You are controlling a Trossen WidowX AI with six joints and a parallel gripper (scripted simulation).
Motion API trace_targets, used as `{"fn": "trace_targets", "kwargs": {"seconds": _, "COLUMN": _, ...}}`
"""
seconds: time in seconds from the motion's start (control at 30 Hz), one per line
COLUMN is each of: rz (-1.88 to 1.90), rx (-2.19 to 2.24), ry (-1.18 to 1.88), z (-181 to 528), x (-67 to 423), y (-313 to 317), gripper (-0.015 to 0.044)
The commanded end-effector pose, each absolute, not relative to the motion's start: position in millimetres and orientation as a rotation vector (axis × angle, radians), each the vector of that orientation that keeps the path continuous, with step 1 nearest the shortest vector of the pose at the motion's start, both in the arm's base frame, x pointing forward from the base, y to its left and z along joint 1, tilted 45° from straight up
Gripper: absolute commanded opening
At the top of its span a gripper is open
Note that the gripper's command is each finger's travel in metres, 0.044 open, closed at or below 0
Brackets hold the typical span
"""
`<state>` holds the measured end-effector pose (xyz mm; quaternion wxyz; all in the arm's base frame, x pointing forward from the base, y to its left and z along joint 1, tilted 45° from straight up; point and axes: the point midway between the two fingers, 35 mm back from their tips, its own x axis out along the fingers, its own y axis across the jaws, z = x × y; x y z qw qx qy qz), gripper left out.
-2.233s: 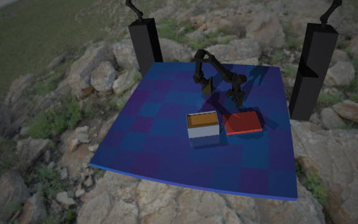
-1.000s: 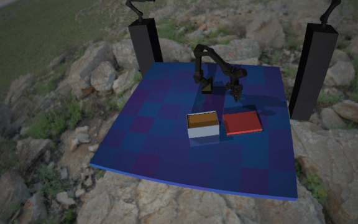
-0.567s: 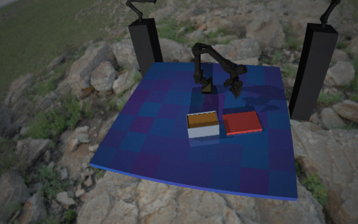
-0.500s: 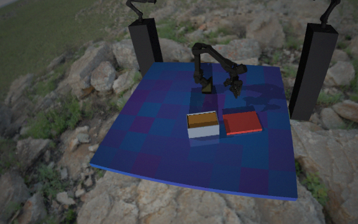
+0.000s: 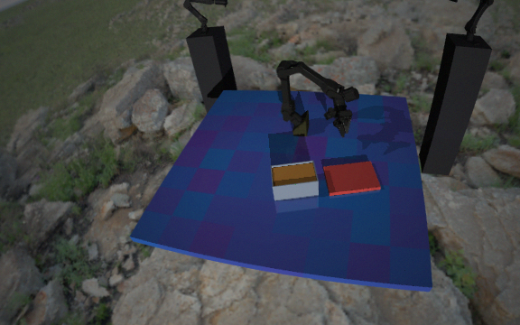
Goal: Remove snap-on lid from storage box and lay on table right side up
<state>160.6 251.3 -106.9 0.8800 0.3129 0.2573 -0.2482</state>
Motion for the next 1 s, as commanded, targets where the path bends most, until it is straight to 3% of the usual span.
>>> {"fn": "trace_targets", "kwargs": {"seconds": 0.0, "rz": -0.519, "rx": 0.661, "ry": 0.539, "z": -103.5, "x": 159.0, "y": 255.1, "gripper": 0.044}}
{"fn": "trace_targets", "kwargs": {"seconds": 0.97, "rz": -0.519, "rx": 0.661, "ry": 0.539, "z": -106.8, "x": 160.7, "y": 251.3, "gripper": 0.044}}
